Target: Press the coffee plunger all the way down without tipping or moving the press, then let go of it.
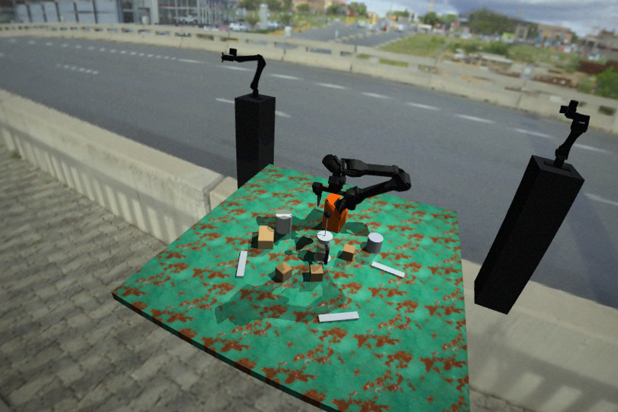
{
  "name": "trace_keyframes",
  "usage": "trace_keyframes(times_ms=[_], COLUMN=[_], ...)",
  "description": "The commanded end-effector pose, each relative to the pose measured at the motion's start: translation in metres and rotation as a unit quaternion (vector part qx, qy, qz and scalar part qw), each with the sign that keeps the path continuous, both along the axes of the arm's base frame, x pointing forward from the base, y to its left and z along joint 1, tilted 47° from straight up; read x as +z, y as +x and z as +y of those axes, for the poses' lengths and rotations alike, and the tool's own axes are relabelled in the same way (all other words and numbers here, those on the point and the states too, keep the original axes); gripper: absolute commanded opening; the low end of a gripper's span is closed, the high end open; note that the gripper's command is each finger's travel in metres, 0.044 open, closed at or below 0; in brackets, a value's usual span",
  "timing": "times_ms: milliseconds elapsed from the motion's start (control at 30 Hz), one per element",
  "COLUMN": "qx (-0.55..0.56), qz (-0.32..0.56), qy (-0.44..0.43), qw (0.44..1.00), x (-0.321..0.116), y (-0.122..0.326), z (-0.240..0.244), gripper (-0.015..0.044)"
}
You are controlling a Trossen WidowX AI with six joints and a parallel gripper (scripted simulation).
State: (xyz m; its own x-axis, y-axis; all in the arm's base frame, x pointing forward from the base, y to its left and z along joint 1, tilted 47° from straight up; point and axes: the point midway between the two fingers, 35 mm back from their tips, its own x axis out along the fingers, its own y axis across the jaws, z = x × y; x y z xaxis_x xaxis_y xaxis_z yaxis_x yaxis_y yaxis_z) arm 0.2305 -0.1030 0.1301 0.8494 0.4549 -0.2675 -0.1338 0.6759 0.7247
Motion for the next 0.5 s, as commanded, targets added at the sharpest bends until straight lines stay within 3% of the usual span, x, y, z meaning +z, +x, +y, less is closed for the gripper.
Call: trace_keyframes(times_ms=[0, 467], qx=[0.001, -0.001], qz=[0.003, -0.003], qy=[-0.004, -0.001], qw=[1.000, 1.000], x=[-0.003, -0.004], y=[0.005, 0.023], z=[0.005, 0.015], gripper=[0.0440, 0.0440])
